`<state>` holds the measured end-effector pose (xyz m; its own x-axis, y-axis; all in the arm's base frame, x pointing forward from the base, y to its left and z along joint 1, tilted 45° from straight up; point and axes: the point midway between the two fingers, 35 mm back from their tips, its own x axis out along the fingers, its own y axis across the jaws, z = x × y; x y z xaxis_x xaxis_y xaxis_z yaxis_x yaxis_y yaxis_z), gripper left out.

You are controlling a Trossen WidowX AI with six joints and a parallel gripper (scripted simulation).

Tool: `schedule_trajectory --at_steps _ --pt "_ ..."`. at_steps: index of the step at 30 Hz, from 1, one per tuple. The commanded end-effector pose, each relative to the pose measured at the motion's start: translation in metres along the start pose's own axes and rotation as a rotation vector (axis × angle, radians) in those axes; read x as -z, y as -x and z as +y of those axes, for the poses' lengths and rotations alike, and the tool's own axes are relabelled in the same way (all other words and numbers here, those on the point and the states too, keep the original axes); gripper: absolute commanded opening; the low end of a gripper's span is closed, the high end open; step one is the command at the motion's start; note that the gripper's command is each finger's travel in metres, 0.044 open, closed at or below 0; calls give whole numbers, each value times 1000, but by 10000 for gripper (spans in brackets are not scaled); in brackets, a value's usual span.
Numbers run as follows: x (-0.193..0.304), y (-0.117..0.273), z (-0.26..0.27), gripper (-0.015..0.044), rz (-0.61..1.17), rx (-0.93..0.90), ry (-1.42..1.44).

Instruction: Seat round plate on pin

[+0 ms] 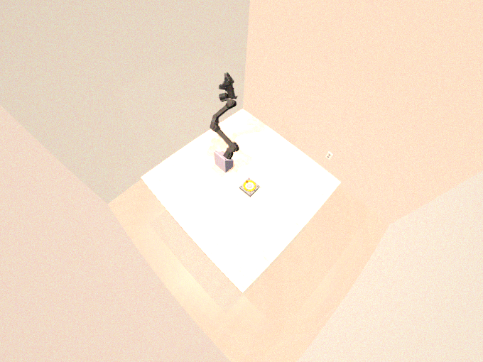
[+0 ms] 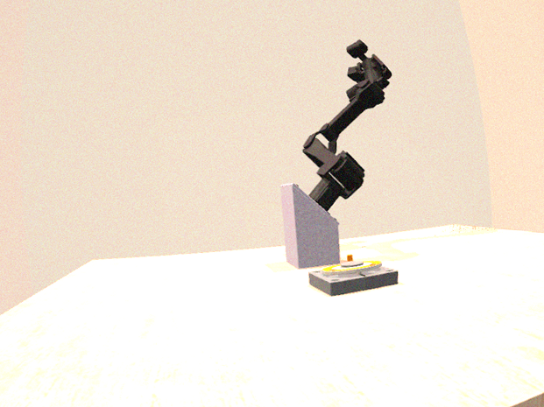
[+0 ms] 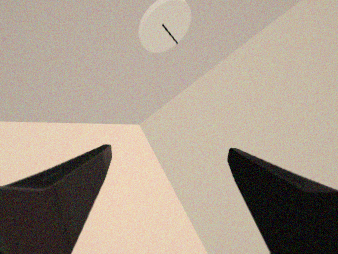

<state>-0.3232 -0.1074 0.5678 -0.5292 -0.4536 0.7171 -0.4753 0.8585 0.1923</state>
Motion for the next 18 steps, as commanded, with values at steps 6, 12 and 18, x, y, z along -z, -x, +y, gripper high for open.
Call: schedule_trajectory --at_steps 6,12,18 --pt "103 21 -1 242 251 -60 163" --pt "193 57 -18 85 495 -108 311" --pt "276 111 -47 0 756 -160 453"
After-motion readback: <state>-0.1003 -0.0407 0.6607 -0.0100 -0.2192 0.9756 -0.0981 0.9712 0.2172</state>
